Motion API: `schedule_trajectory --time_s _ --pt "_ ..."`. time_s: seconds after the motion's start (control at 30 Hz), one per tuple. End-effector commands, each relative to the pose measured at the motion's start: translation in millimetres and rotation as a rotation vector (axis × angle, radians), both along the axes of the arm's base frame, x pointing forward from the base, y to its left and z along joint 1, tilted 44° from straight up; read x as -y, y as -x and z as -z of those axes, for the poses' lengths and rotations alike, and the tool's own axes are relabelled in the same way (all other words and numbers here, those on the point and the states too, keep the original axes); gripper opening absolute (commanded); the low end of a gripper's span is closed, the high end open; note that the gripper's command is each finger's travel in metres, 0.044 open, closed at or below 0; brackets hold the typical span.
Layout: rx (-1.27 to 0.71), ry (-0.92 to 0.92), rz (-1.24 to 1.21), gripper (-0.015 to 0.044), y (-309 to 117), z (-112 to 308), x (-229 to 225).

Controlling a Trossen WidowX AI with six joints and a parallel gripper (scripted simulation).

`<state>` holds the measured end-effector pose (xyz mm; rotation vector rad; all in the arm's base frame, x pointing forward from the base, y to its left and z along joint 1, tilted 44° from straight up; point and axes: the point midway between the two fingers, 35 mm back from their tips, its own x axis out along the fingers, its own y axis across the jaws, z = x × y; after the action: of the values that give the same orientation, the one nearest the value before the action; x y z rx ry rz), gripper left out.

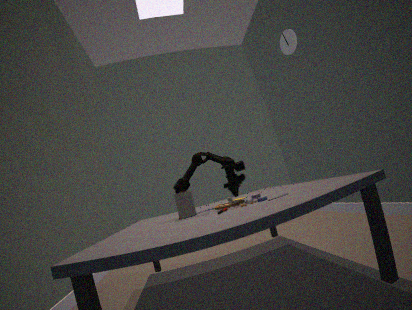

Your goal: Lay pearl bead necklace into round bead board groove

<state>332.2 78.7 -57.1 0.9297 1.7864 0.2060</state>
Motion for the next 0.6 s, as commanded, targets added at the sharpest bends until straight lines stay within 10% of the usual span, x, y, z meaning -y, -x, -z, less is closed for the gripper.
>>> schedule_trajectory --time_s 0.0,0.57 --pt "-0.011 -0.002 0.003 0.012 2.4 5.1 -4.4" --pt "-0.019 -0.005 0.003 0.012 7.5 20.6 -19.3"
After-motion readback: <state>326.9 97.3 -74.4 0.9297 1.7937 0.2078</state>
